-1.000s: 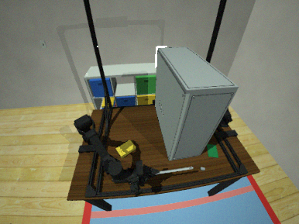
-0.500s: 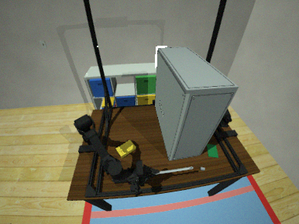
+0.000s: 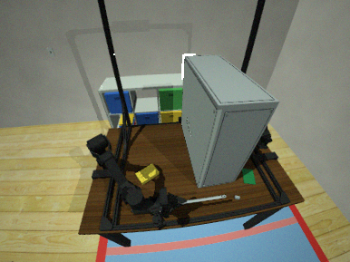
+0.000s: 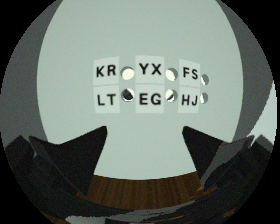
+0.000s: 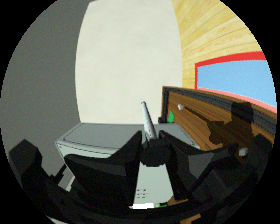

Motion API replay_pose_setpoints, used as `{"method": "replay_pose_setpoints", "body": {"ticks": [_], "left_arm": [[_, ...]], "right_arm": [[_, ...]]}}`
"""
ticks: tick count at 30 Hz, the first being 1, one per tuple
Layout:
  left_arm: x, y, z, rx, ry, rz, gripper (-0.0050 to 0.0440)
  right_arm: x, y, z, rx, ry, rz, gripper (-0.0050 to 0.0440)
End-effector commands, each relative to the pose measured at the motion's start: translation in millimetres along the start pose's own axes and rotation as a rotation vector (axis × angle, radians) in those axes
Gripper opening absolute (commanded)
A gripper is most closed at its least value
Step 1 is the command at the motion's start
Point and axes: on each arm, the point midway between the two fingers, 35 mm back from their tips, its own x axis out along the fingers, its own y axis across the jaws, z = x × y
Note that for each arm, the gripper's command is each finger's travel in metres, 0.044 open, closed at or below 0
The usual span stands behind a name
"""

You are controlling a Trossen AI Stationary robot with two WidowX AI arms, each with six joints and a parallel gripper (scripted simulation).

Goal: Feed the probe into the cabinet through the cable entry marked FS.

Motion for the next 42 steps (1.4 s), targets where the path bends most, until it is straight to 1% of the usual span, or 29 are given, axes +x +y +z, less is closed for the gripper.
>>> {"method": "replay_pose_setpoints", "body": {"ticks": [1,7,9,11,13,19,21,22,23,24,30,36,38,39,40,42], "left_arm": [[-6,30,4,-0.006,-0.008,-0.006,0.0440],[-5,29,5,-0.008,-0.003,-0.007,0.0440],[2,21,16,-0.019,0.032,-0.008,0.0440],[7,10,42,-0.034,0.028,-0.009,0.0440],[9,4,53,-0.041,0.048,-0.009,0.0440],[7,-11,81,-0.054,0.120,-0.010,0.0440],[7,-11,81,-0.054,0.120,-0.010,0.0440],[4,-14,75,-0.048,0.184,-0.009,0.0440],[3,-19,98,-0.059,0.153,-0.009,0.0440],[0,-21,100,-0.058,0.177,-0.009,0.0440],[-19,-33,135,-0.061,0.240,-0.007,0.0440],[-48,-40,165,-0.055,0.309,-0.005,0.0440],[-48,-40,165,-0.055,0.309,-0.005,0.0440],[-57,-40,159,-0.039,0.370,-0.002,0.0440],[-66,-41,181,-0.051,0.338,-0.003,0.0440],[-80,-41,189,-0.044,0.367,-0.001,0.0440]], "right_arm": [[0,0,1,0.000,-0.003,0.001,0.0000],[0,0,1,0.000,-0.003,0.001,0.0000],[0,0,1,0.000,-0.003,0.001,0.0000],[0,0,1,0.000,-0.003,0.001,0.0000],[0,0,1,0.000,-0.003,0.001,0.0000],[0,0,1,0.000,-0.003,0.001,0.0000],[0,0,1,0.000,-0.003,0.001,0.0000],[0,0,1,0.000,-0.003,0.001,0.0000],[0,0,1,0.000,-0.003,0.001,0.0000],[0,0,1,0.000,-0.003,0.001,0.0000],[0,0,1,0.000,-0.003,0.001,0.0000],[0,0,1,0.000,-0.003,0.001,0.0000],[0,0,1,0.000,-0.003,0.001,0.0000],[0,0,1,0.000,-0.003,0.001,0.0000],[0,0,1,0.000,-0.003,0.001,0.0000],[0,0,1,0.000,-0.003,0.001,0.0000]]}}
